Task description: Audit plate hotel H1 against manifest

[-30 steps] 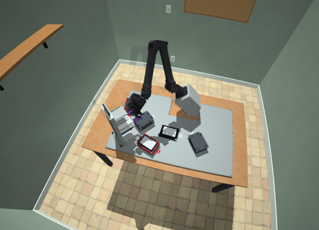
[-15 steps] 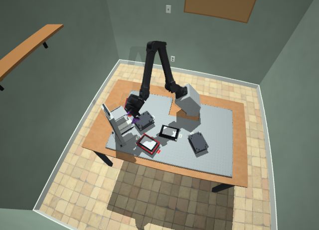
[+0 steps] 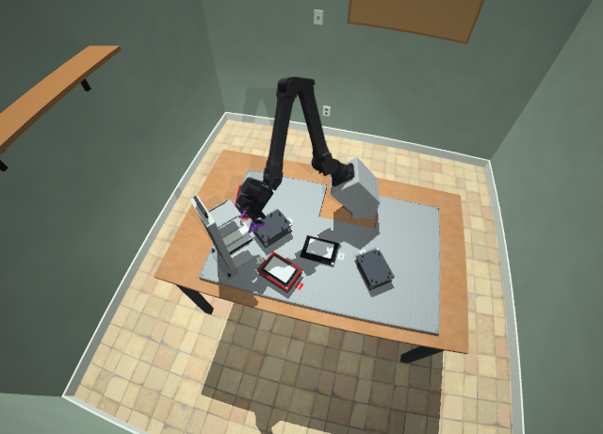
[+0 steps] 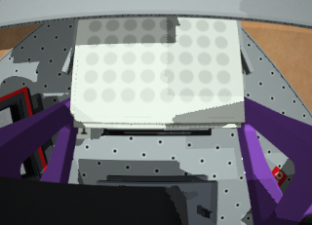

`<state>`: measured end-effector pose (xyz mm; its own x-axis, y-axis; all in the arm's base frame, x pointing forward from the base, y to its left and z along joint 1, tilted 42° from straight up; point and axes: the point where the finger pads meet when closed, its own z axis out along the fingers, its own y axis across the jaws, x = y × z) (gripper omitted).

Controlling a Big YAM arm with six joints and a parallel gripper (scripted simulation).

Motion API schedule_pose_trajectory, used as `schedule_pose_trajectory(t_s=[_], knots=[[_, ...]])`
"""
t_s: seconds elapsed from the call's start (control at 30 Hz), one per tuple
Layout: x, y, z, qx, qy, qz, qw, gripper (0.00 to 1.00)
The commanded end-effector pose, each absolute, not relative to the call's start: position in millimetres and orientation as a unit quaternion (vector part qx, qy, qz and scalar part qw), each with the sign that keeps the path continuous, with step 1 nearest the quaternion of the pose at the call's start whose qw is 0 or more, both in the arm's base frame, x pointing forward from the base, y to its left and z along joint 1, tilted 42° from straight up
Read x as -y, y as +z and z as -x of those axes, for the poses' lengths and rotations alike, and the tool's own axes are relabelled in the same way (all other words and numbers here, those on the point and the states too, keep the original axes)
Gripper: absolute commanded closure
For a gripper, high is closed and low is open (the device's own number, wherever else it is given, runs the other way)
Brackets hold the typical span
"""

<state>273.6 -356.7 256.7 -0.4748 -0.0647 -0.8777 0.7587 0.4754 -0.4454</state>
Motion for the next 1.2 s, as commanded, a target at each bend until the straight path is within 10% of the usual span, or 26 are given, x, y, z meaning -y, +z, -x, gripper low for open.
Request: schedule_pose_trajectory(t_s=[0.0, 1.17], knots=[[359, 277, -280, -0.716, -0.459, -0.237, 0.470, 0.14], [343, 262, -255, -0.711, -0.461, -0.243, 0.472, 0.14]])
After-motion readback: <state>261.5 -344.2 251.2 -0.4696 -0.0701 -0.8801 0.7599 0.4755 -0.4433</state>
